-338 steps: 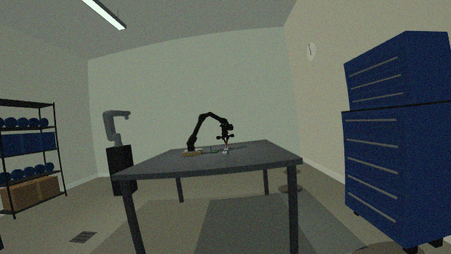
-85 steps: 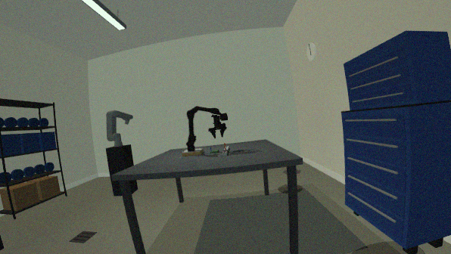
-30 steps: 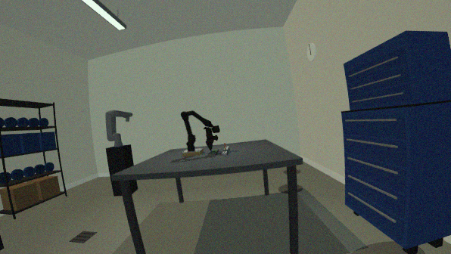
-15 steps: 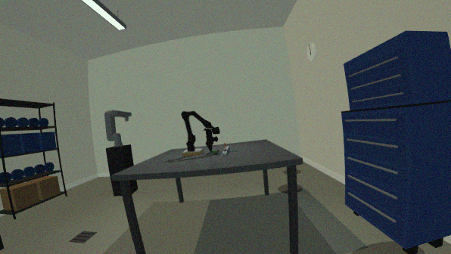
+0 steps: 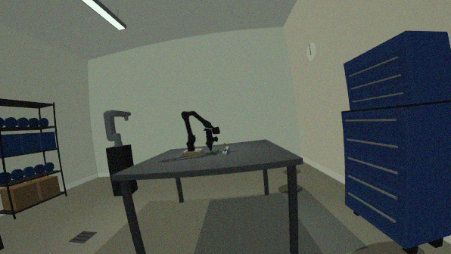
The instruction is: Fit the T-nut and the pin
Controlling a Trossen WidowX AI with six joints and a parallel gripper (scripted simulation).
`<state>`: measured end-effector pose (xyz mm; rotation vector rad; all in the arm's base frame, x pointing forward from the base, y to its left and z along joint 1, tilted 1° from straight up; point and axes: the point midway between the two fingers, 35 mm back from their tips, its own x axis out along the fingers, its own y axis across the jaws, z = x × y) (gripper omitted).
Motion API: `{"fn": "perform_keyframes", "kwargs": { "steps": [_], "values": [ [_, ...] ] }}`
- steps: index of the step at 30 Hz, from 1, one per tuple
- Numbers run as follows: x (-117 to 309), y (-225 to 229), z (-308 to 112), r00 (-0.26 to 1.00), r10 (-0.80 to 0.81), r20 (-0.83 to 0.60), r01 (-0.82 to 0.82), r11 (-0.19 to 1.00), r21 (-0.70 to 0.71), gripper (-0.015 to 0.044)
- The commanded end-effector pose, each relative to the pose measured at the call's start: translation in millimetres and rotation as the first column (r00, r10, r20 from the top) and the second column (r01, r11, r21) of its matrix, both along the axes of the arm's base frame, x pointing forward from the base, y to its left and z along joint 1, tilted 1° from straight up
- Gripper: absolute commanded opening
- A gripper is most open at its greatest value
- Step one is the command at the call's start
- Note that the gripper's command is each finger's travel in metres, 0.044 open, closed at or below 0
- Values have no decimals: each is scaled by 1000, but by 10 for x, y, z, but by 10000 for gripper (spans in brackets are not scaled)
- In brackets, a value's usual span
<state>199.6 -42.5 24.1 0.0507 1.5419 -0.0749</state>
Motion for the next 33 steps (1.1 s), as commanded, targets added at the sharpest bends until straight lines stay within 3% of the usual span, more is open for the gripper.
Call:
{"fn": "perform_keyframes", "kwargs": {
  "steps": [1, 33],
  "values": [
    [-1, -2, -3, 1000, 3, 0, -3, 1000, -1, -150],
    [-22, 11, 451, 1000, -6, -1, 6, 1000, 1, -150]
  ]
}}
